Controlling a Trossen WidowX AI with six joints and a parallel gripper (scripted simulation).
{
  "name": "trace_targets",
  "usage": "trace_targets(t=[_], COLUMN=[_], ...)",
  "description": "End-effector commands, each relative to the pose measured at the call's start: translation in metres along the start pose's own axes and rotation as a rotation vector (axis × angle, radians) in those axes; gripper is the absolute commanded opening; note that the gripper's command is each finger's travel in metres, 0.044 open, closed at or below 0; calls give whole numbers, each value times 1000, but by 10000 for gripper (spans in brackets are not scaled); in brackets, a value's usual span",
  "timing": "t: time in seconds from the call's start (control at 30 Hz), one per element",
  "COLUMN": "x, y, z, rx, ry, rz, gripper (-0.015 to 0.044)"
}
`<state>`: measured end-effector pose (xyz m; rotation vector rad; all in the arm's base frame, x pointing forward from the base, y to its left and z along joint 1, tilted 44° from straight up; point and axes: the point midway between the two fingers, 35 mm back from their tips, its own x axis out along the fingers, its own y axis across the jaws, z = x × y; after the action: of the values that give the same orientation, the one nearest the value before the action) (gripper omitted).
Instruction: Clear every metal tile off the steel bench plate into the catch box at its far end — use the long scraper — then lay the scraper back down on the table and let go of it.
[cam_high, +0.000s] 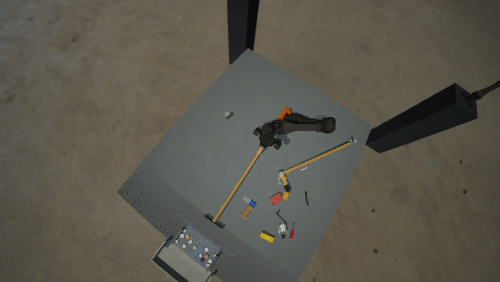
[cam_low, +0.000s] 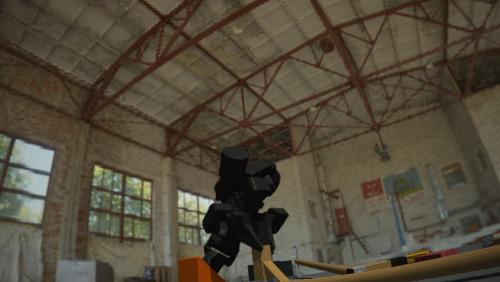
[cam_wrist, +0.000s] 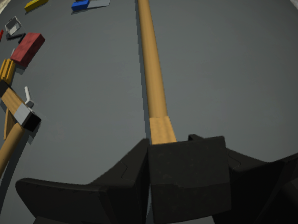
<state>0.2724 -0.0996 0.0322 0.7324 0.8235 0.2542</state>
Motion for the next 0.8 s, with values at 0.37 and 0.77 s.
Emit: trace_targets(t=[0.37, 0.77], x=[-2, 5], y=[-12, -16], z=[4, 16], rx=[1, 2], ry=[-15, -13], rz=[-2, -7], gripper=[0, 0])
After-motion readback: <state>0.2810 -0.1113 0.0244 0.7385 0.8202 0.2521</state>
